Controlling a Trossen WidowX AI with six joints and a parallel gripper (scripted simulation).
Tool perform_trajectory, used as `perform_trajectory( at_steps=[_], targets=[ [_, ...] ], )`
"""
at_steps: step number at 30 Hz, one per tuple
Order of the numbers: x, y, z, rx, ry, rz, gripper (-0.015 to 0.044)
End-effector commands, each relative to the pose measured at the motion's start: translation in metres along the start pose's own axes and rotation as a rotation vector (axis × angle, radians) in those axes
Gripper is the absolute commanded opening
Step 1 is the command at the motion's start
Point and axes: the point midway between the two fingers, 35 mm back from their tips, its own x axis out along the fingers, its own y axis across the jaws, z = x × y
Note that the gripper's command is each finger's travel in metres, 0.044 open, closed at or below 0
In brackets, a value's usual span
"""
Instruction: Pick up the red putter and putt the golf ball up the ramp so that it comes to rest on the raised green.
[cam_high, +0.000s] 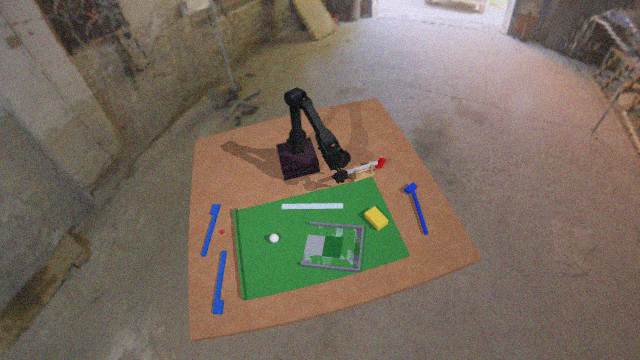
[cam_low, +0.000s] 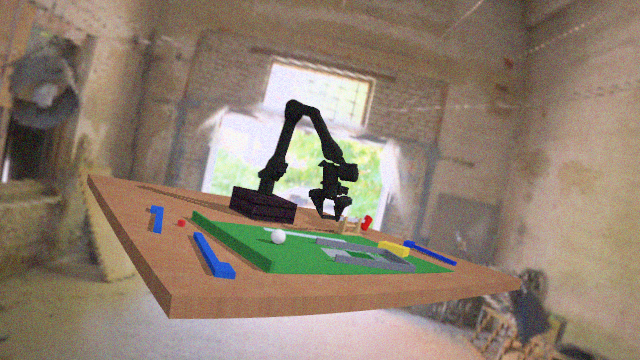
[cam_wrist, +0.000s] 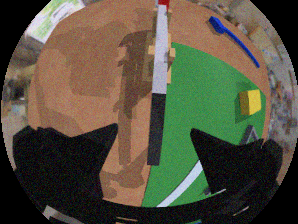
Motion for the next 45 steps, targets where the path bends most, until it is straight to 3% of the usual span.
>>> perform_trajectory(
  at_steps=[1, 19, 34, 45],
  targets=[
    [0.004, 0.000, -0.002, 0.000, 0.005, -0.002, 0.0440],
    [0.027, 0.001, -0.008, 0.000, 0.005, -0.002, 0.0440],
    [0.024, 0.000, -0.007, -0.001, 0.000, 0.000, 0.0046],
    [0.009, -0.003, -0.001, -0.001, 0.000, -0.001, 0.0000]
  ],
)
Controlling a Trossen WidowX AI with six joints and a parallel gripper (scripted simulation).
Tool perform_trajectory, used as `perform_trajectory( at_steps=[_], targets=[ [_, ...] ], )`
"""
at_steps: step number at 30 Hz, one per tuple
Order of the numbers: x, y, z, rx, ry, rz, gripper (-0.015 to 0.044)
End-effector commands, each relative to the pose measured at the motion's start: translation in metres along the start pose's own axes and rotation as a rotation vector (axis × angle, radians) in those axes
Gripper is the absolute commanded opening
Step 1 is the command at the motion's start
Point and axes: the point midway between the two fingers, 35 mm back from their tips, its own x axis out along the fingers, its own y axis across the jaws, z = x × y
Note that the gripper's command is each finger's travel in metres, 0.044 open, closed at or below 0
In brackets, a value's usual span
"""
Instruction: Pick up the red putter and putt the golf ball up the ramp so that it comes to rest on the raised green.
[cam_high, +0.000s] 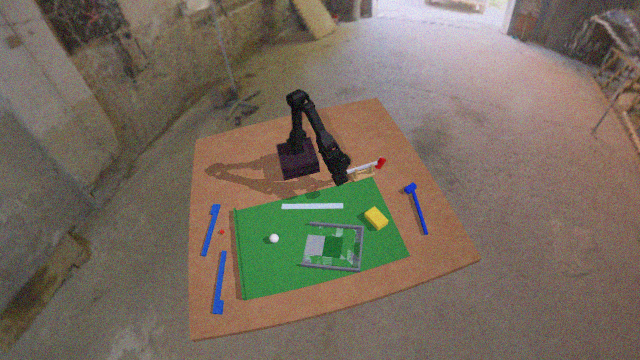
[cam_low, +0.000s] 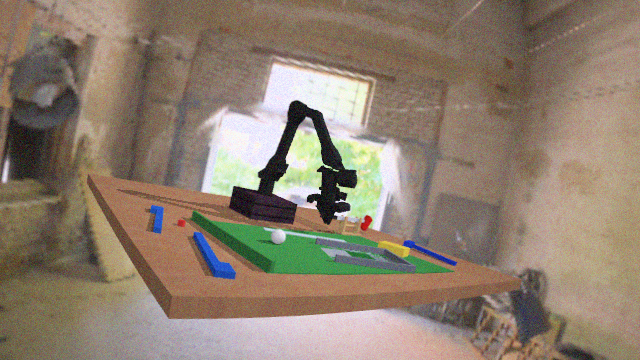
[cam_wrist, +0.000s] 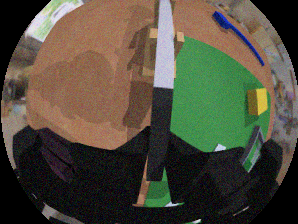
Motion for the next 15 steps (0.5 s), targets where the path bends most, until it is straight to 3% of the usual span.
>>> perform_trajectory(
  at_steps=[1, 11, 15],
  targets=[
    [-0.018, -0.005, 0.008, -0.004, -0.010, -0.011, 0.0000],
    [-0.089, -0.001, 0.025, -0.004, -0.010, -0.011, 0.0000],
    [-0.094, 0.000, 0.026, -0.004, -0.010, -0.011, 0.0000]
  ],
)
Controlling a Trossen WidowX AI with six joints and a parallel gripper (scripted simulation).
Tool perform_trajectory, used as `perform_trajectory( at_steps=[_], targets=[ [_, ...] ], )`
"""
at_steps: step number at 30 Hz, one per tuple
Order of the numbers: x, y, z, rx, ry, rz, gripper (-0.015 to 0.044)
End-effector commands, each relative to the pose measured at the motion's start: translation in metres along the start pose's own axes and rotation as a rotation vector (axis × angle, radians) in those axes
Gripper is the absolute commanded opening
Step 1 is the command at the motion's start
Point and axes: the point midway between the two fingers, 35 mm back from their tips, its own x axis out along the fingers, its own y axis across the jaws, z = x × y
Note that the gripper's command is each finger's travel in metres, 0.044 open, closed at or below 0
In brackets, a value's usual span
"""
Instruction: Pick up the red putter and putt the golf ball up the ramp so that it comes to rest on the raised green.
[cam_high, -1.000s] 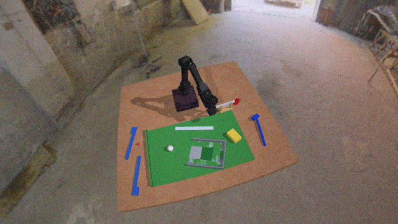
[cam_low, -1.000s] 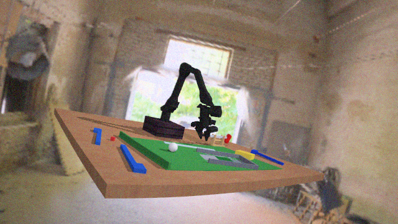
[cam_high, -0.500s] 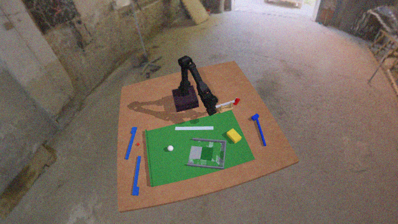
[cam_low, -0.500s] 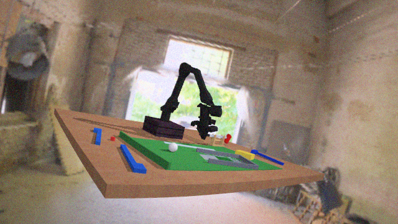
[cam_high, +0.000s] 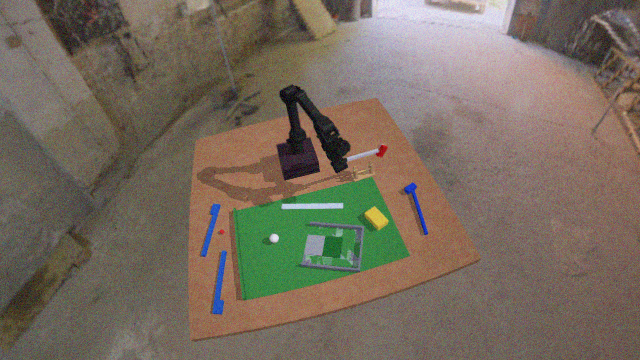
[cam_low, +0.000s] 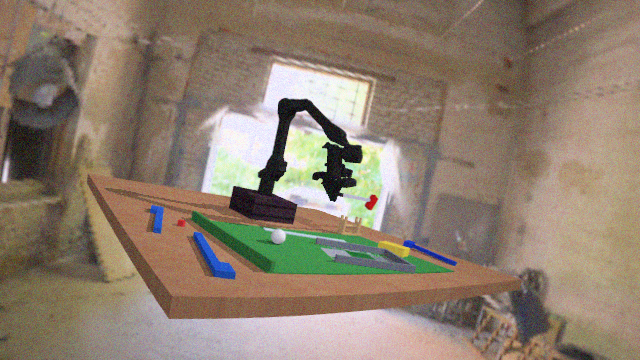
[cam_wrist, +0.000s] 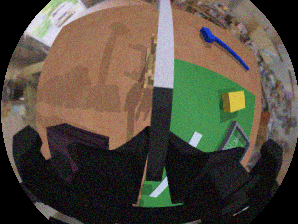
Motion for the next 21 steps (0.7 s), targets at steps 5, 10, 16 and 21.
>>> perform_trajectory(
  at_steps=[5, 10, 16, 21],
  targets=[
    [-0.005, -0.010, -0.015, 0.108, 0.015, -0.015, 0.0000],
    [-0.012, -0.023, -0.038, 0.263, 0.036, -0.038, 0.0000],
    [-0.021, -0.035, -0.067, 0.448, 0.058, -0.064, 0.0000],
    [-0.029, -0.043, -0.092, 0.604, 0.075, -0.087, 0.0000]
  ],
)
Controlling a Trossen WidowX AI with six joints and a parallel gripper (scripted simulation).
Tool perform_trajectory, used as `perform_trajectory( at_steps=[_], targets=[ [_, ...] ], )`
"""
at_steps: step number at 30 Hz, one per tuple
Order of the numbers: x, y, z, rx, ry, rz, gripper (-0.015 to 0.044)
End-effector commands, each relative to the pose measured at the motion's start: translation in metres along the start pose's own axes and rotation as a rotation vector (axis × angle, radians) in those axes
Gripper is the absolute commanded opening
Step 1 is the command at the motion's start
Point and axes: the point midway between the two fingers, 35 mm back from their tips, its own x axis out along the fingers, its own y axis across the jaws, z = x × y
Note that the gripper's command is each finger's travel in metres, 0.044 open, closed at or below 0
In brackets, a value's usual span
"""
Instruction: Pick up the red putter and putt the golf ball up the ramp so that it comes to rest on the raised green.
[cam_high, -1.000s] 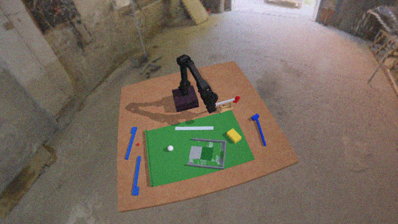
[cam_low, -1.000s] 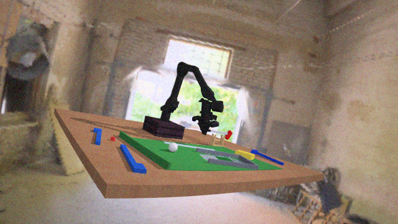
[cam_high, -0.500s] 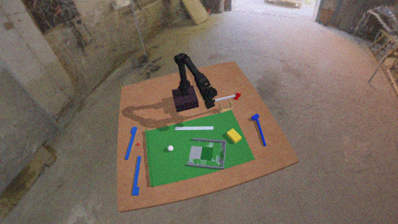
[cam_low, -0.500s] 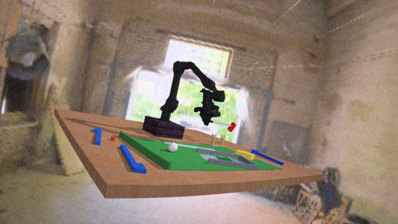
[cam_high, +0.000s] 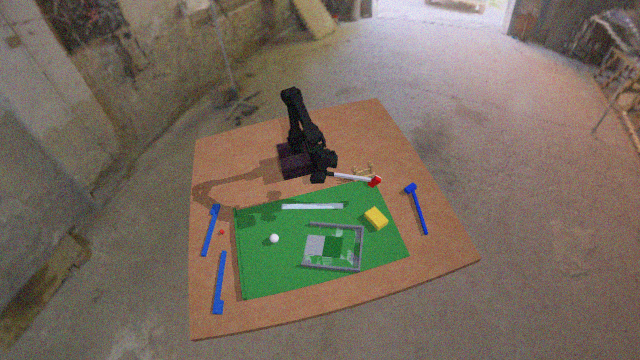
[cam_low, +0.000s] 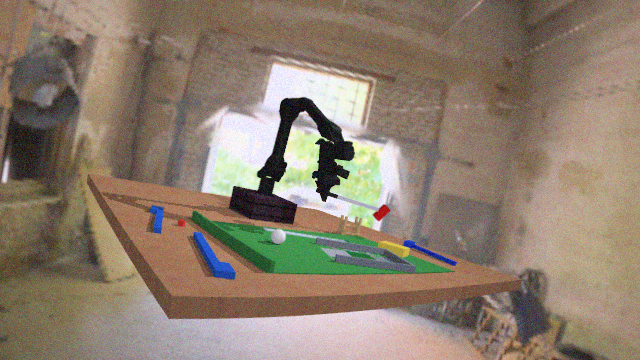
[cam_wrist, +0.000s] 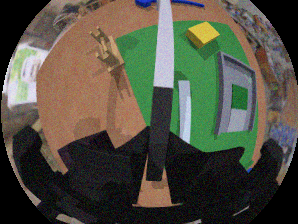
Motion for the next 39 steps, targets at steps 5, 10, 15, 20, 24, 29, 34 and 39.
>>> perform_trajectory(
  at_steps=[5, 10, 15, 20, 24, 29, 34, 39],
  targets=[
    [-0.012, -0.030, -0.028, 0.239, 0.017, -0.042, 0.0000],
    [-0.018, -0.046, -0.050, 0.395, 0.030, -0.062, 0.0000],
    [-0.025, -0.060, -0.074, 0.551, 0.043, -0.082, 0.0000],
    [-0.032, -0.071, -0.098, 0.707, 0.055, -0.102, 0.0000],
    [-0.037, -0.078, -0.119, 0.832, 0.063, -0.118, 0.0000],
    [-0.045, -0.085, -0.146, 0.988, 0.073, -0.137, 0.0000],
    [-0.051, -0.086, -0.172, 1.141, 0.080, -0.151, 0.0000],
    [-0.058, -0.087, -0.199, 1.290, 0.088, -0.168, 0.0000]
  ],
)
